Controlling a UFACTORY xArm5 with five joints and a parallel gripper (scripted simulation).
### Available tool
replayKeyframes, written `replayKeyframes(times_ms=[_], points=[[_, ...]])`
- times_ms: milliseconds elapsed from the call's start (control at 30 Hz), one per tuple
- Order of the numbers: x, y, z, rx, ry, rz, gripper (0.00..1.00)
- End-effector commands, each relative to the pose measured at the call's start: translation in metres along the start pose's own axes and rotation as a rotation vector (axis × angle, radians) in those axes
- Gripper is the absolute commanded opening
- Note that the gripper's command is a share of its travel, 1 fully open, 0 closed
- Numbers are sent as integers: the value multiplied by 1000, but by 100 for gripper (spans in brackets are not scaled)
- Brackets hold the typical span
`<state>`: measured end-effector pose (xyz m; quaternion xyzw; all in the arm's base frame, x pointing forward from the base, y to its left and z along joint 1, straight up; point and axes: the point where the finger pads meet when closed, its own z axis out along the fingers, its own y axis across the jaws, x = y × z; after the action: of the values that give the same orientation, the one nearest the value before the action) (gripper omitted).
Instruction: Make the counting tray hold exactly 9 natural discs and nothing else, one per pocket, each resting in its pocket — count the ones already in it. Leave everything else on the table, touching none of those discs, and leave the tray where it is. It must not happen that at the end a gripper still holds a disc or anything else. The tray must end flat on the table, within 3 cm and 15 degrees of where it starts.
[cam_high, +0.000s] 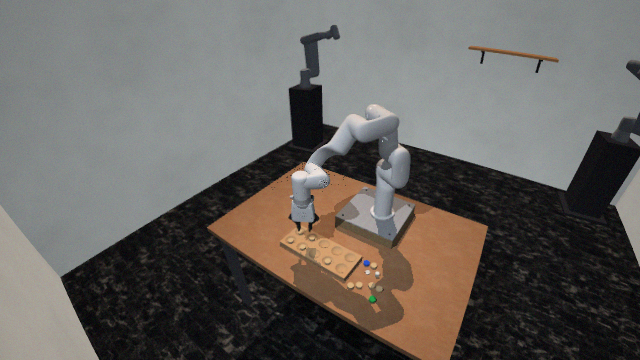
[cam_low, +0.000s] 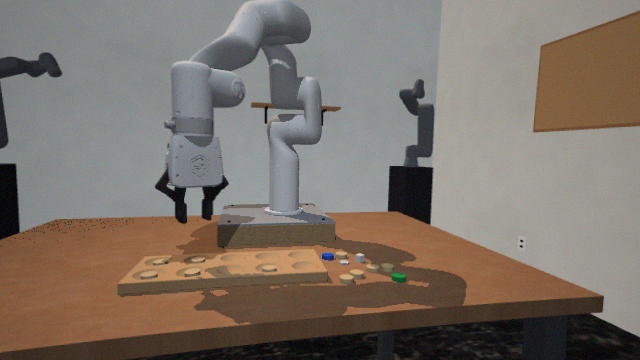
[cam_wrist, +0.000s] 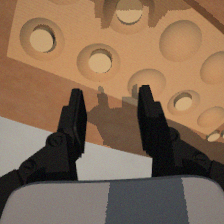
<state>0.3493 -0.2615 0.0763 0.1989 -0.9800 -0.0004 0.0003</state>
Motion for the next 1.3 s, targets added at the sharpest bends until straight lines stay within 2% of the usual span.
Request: replayKeyframes(times_ms=[0, 233, 300, 333, 800, 867, 900, 1267], points=[[-28, 14, 0, 3, -2, -167, 47], [-64, 42, 1, 3, -2, -414, 47], [-64, 42, 1, 3, -2, -414, 47], [-78, 54, 2, 4, -2, -517, 47], [-136, 118, 4, 4, -1, -984, 47], [-136, 118, 4, 4, -1, -984, 47], [-147, 134, 5, 4, -1, -1087, 47], [-180, 192, 7, 4, -1, -1448, 47]])
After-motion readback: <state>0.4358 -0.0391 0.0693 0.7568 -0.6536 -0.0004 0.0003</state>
